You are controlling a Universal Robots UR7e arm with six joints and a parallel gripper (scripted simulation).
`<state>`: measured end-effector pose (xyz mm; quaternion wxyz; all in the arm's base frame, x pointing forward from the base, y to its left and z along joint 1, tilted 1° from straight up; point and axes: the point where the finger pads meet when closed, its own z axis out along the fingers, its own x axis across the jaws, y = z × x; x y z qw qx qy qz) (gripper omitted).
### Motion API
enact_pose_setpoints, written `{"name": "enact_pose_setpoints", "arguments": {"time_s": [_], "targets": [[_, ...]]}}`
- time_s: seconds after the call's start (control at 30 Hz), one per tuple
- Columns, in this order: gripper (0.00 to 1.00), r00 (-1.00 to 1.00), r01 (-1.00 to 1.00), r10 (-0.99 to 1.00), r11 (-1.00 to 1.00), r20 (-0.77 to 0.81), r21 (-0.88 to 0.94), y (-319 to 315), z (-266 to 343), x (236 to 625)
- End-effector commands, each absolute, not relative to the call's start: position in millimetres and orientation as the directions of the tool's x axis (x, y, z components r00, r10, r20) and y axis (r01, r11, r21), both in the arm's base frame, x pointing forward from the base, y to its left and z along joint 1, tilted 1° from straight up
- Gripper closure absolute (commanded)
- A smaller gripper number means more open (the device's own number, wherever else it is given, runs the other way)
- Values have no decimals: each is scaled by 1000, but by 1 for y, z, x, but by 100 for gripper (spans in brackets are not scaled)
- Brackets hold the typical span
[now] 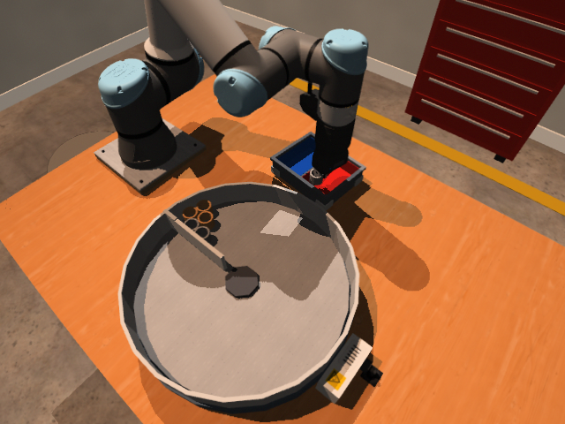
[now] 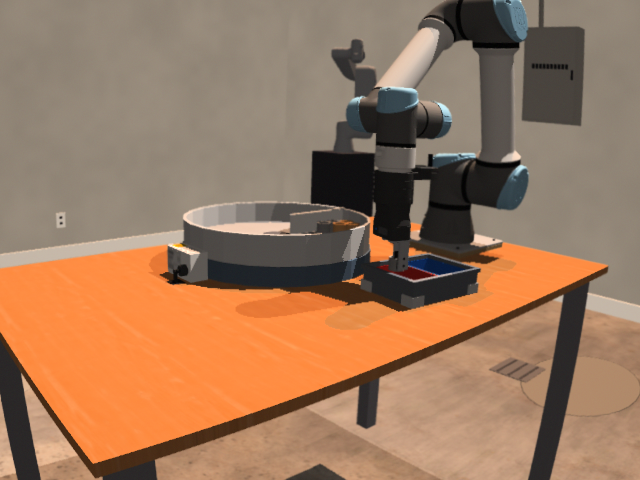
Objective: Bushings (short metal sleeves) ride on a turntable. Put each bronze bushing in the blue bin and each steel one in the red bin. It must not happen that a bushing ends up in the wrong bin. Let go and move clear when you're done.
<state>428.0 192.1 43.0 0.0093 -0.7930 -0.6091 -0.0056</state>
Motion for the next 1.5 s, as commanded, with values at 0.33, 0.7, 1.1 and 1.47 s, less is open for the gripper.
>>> {"name": "enact_pose_setpoints", "arguments": {"time_s": [0.33, 0.7, 1.1, 1.47], "targets": [[100, 258, 966, 966, -258, 21, -7, 192, 37, 428], [100, 258, 966, 966, -258, 21, -7, 192, 28, 428], [100, 258, 966, 966, -258, 21, -7, 193, 25, 428], [100, 258, 966, 966, -258, 21, -7, 193, 18, 428]]}}
